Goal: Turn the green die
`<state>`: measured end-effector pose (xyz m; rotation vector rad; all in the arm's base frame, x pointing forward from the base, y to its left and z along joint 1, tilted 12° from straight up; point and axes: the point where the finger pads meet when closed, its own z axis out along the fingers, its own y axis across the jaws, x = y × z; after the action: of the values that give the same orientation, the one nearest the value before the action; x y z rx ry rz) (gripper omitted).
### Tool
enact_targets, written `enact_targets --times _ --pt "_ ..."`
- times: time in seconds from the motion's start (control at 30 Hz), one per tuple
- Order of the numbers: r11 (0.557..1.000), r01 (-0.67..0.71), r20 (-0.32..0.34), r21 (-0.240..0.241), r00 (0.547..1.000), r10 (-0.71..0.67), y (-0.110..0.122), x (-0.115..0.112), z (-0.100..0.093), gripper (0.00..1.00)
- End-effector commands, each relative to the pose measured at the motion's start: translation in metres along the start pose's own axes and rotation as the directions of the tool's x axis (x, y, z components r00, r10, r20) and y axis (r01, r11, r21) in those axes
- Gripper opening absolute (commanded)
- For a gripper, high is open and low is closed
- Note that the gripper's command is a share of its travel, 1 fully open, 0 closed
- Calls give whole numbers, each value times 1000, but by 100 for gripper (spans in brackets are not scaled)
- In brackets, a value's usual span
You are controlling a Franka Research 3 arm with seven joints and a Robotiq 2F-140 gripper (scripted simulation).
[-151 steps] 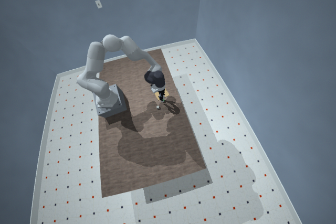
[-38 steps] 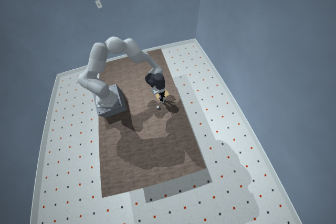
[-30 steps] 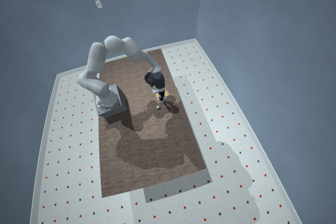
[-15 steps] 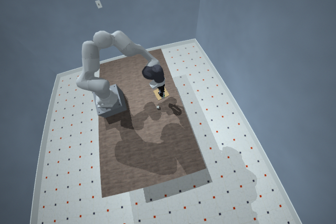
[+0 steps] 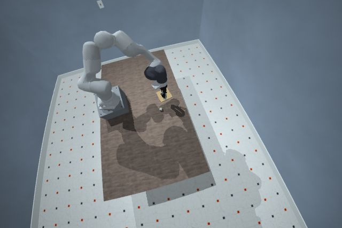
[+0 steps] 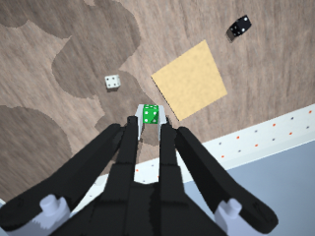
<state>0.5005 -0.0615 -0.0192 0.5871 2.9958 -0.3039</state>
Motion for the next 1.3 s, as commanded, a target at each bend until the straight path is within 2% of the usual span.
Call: enact_targets --times 0.0,0.4,0.47,0.5,0.6,0.97,1.03,1.07,1.17,1.27 --pt "985 173 -2 4 985 -173 10 4 1 13" --pt "904 428 -6 5 904 -428 28 10 3 13" --pt "904 428 -6 5 904 -428 28 10 3 13" --pt "877 480 -7 5 877 -480 32 12 4 13" --pt "855 519 -7 4 855 -519 35 13 4 13" --pt "692 722 -8 3 692 -722 53 20 6 13" --pt "692 722 -8 3 692 -722 53 20 6 13" --pt "648 762 -8 2 648 -762 57 22 6 13" --pt "610 793 -8 2 610 -793 60 23 6 13" --pt "541 841 -8 1 541 -841 66 25 7 13"
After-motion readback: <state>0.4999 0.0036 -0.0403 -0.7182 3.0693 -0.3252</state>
